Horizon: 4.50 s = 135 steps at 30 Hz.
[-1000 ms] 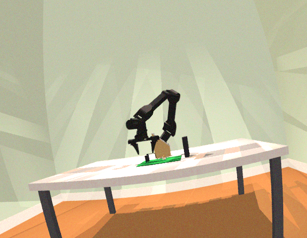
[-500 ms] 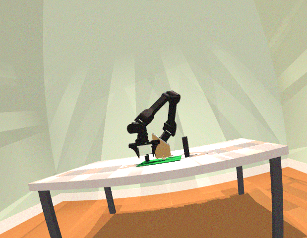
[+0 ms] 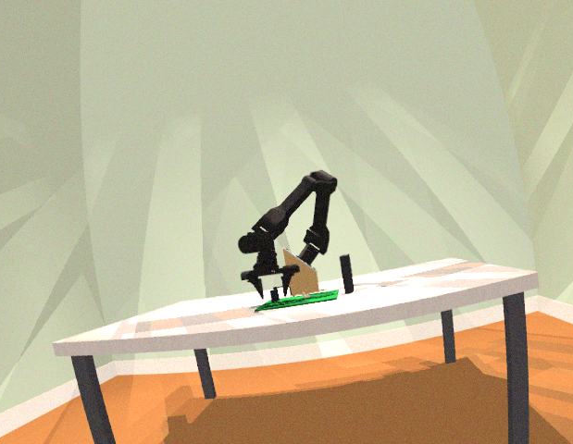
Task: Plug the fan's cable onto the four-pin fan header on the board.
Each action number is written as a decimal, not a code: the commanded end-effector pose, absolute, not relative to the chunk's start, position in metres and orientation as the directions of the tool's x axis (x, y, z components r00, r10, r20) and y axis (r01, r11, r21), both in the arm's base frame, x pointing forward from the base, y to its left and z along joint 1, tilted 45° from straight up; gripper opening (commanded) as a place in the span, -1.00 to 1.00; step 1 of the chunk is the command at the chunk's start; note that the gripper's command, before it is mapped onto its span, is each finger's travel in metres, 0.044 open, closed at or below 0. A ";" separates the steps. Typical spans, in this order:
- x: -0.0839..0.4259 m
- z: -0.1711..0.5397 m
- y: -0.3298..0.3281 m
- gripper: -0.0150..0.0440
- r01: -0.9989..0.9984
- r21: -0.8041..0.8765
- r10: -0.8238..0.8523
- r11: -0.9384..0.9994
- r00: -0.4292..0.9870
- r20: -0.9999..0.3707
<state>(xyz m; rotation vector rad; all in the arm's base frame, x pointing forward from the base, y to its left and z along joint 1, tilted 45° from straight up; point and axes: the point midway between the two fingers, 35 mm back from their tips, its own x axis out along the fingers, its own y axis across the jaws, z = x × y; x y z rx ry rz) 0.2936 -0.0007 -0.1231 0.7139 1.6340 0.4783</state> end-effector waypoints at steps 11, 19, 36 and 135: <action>0.294 -0.123 -0.001 -0.42 0.185 0.664 0.685 0.724 -0.081 -0.724; 0.298 -0.089 -0.034 -0.49 0.195 0.663 0.686 0.722 -0.082 -0.723; 0.301 -0.078 -0.026 -0.49 0.532 0.550 0.685 0.644 -0.082 -0.724; 0.296 -0.021 0.046 -0.49 0.253 -0.687 0.691 -0.682 -0.084 -0.717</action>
